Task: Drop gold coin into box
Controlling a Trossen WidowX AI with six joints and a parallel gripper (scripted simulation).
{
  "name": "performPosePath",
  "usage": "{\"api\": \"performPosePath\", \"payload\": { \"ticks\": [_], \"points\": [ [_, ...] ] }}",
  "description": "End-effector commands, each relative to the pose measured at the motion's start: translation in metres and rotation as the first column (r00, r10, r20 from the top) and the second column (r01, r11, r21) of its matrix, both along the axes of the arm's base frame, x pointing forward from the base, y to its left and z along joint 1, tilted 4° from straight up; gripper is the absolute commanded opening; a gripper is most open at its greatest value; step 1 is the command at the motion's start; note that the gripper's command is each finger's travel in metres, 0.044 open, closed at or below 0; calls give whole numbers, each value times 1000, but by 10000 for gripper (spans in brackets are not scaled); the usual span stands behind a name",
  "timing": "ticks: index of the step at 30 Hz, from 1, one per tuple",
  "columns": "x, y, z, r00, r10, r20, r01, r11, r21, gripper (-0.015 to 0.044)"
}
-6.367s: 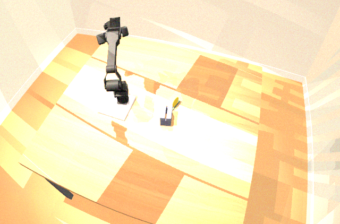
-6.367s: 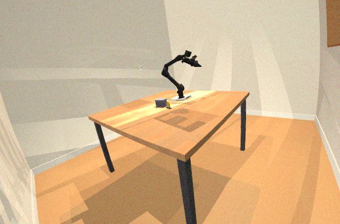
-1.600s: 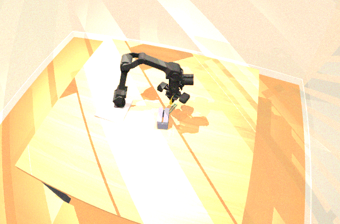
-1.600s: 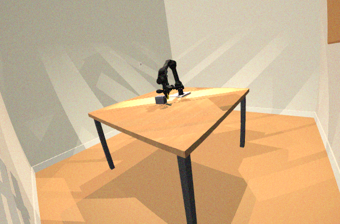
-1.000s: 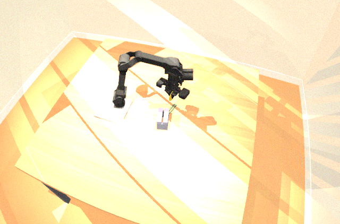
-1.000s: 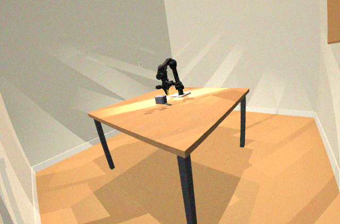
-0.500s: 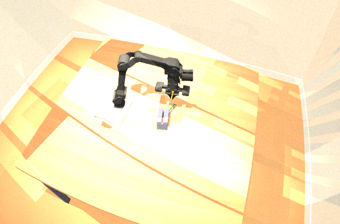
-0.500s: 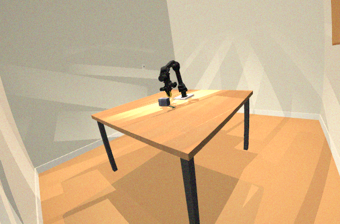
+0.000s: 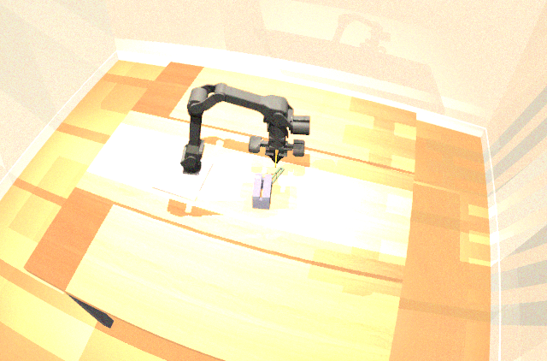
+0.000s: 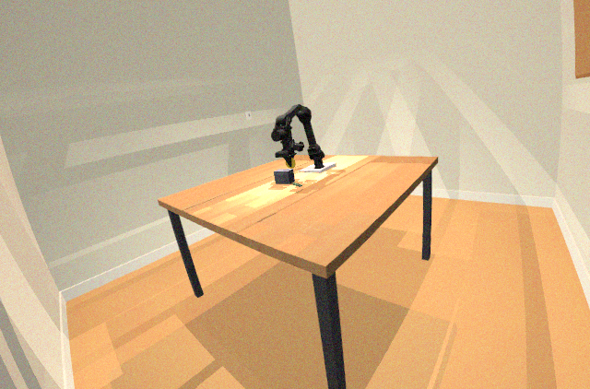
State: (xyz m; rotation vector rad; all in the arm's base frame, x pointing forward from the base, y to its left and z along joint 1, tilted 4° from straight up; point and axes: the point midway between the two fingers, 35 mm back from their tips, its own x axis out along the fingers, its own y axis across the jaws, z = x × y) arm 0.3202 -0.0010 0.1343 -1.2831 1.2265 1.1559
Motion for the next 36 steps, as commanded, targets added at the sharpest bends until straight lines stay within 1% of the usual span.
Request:
{"api": "performPosePath", "payload": {
  "ticks": [1, 31, 36],
  "points": [
    [-5, -11, 2, 1000, 1, 3, -1, 1000, 0, 0],
    [-38, -80, 5, 1000, 1, 0, -1, 1000, -8, 0],
    [-38, -81, 5, 1000, -1, -4, 1, 1000, -9, 0]
  ]
}}
